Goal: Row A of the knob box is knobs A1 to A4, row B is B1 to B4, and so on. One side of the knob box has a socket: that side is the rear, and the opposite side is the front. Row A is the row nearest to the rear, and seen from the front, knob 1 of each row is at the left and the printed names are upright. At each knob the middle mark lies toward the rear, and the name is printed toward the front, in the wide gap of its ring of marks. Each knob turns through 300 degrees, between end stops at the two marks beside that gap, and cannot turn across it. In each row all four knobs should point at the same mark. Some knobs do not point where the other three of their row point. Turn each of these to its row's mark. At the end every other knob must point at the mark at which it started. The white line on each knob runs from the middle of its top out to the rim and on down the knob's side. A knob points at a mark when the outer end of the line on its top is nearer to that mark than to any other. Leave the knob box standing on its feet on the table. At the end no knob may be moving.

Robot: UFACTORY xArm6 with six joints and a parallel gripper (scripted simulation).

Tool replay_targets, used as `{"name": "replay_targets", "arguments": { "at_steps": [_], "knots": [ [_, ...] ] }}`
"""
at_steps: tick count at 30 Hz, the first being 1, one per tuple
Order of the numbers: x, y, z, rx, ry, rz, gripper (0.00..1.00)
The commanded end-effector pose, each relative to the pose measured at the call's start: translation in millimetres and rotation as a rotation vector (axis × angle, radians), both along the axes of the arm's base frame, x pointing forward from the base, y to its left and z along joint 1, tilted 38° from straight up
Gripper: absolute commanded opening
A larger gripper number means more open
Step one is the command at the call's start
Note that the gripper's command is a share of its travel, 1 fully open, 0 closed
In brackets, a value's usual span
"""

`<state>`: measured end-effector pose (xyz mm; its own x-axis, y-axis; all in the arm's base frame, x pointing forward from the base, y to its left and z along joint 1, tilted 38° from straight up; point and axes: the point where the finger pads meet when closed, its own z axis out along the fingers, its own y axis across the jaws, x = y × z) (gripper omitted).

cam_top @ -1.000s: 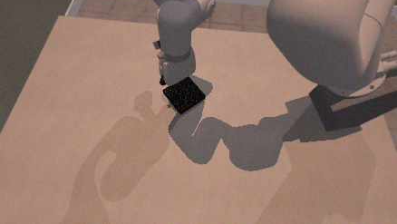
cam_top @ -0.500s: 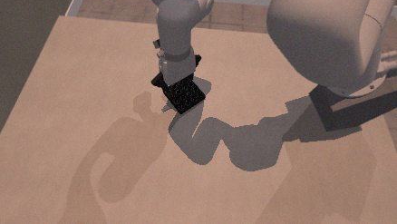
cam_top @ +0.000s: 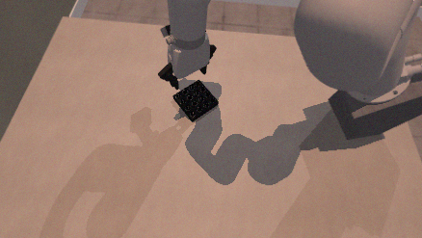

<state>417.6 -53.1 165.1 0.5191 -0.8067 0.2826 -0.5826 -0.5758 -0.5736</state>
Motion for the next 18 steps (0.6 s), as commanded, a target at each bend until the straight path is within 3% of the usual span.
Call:
{"name": "replay_targets", "arguments": {
  "at_steps": [1,7,18],
  "knots": [
    [-12.1,-2.4,18.1,0.002,0.028,0.003,1.0],
    [-29.8,-6.4,41.2,0.002,0.028,0.003,1.0],
    [-31.9,-6.9,43.9,0.002,0.029,0.003,1.0]
  ]
}}
